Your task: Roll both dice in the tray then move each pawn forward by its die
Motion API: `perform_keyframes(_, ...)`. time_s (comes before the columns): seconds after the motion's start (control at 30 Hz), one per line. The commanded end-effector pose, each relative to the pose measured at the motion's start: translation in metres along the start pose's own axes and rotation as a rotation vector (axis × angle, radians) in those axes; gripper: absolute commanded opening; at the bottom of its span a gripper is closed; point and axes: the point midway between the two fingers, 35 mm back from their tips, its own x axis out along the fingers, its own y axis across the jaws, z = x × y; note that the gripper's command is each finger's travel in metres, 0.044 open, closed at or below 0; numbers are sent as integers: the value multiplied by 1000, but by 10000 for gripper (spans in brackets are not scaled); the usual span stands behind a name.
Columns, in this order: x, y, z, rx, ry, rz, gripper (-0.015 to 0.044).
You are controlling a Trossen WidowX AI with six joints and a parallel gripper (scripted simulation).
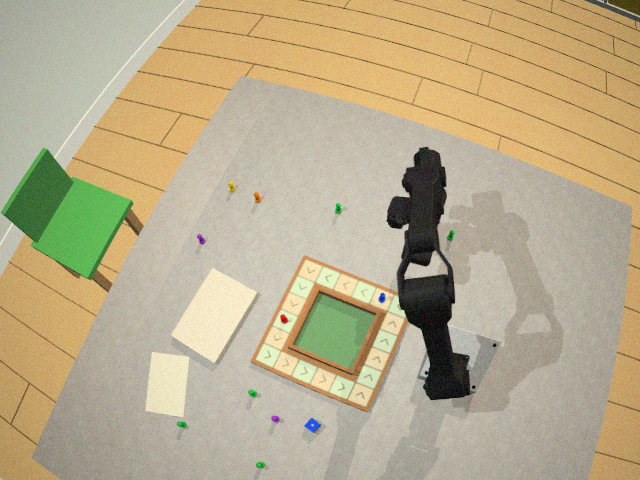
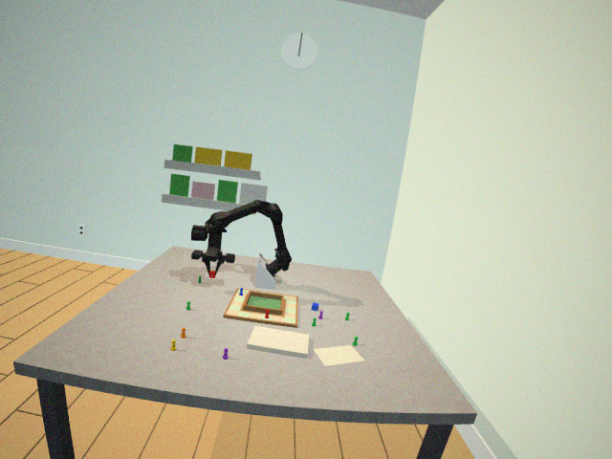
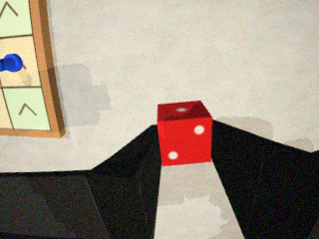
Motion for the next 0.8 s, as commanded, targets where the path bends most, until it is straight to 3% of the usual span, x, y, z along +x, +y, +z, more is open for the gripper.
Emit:
perform_keyframes(0.0,-34,1,-1,-6,2,-8,0)
perform_keyframes(0.13,-54,3,-2,-8,2,-7,0)
perform_keyframes(0.33,-55,5,0,9,3,-8,0)
perform_keyframes(0.77,-57,43,42,342,-2,-29,0)
